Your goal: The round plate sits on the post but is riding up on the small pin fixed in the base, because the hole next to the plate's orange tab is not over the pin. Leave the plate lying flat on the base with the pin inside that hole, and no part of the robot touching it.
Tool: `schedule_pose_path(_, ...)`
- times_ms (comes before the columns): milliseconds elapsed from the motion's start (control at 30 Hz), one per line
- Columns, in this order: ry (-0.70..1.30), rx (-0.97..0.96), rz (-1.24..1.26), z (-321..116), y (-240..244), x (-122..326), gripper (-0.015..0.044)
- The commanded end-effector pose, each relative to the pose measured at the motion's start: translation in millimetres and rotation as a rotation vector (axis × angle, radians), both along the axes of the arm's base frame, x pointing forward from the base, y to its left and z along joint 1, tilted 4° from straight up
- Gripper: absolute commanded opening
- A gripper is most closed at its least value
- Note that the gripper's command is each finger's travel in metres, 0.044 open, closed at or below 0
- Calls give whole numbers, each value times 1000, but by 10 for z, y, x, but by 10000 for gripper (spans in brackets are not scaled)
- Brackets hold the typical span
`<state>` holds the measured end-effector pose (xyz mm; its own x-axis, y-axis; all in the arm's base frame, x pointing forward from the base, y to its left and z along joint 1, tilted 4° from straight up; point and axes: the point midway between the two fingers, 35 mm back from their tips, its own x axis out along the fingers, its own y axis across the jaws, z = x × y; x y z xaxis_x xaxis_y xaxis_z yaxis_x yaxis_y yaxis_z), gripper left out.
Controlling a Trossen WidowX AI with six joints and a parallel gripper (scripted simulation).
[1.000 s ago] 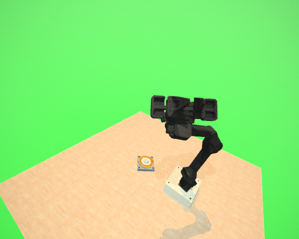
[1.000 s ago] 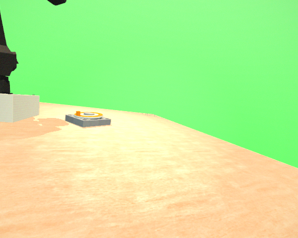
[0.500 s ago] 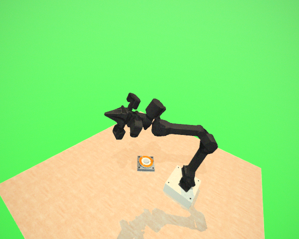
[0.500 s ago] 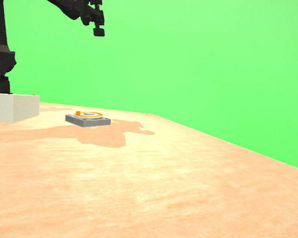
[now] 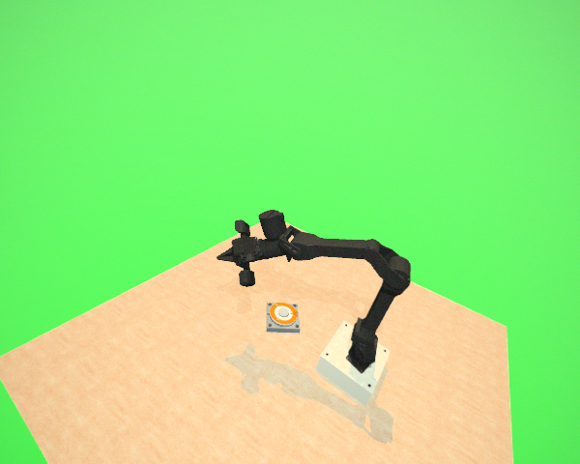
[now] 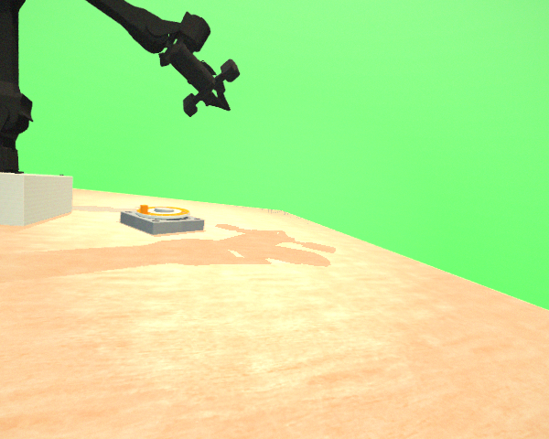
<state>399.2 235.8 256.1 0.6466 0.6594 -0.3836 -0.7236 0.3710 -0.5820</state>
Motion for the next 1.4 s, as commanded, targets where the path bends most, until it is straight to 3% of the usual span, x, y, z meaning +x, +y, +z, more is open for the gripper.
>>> schedule_pose_path(0,291,-30,-198,-638,-459,10,0)
schedule_pose_path(233,745,-88,-574,-1530,-1273,-324,0)
schedule_pose_path(433,1215,-188,-1048,-2170,-2100,-1171,0)
schedule_pose_path(800,1279,-209,-1120,-2234,-2258,-1297,0)
schedule_pose_path(1100,1279,-210,-1120,-2695,-2261,-1315,0)
schedule_pose_path(1367,1279,-210,-1121,-2705,-2300,-1289,0)
